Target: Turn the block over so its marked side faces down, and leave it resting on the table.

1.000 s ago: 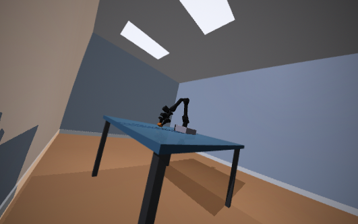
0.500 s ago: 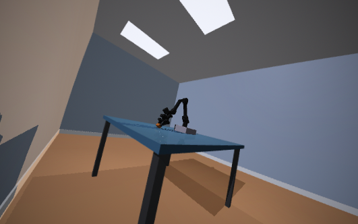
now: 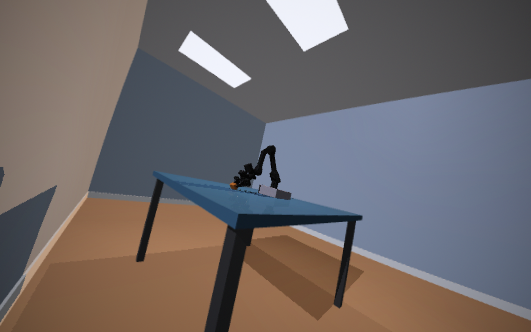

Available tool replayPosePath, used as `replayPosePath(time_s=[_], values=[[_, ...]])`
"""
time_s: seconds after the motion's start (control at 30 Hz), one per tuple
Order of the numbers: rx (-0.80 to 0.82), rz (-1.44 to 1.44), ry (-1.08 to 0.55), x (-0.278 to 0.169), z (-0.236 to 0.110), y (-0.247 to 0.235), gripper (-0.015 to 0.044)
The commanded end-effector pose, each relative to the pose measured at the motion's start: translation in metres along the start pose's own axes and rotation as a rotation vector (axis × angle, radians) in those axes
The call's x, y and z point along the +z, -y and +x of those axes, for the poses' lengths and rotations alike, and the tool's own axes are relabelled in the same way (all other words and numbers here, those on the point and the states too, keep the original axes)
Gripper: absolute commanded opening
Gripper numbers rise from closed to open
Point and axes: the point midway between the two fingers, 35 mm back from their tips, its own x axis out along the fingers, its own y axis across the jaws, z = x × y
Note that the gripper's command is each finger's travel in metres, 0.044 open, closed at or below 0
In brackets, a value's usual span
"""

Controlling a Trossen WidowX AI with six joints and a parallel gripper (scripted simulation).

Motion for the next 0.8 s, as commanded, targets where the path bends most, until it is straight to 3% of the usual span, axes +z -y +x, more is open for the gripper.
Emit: replayPosePath(time_s=[0.0, 0.43, 0.77], values=[[0.002, 0.009, 0.025, -0.013, 0.000, -0.001, 0.0000], [0.001, 0.007, 0.205, -0.014, -0.014, -0.005, 0.0000], [0.001, 0.007, 0.240, -0.012, -0.017, -0.005, 0.0000]])
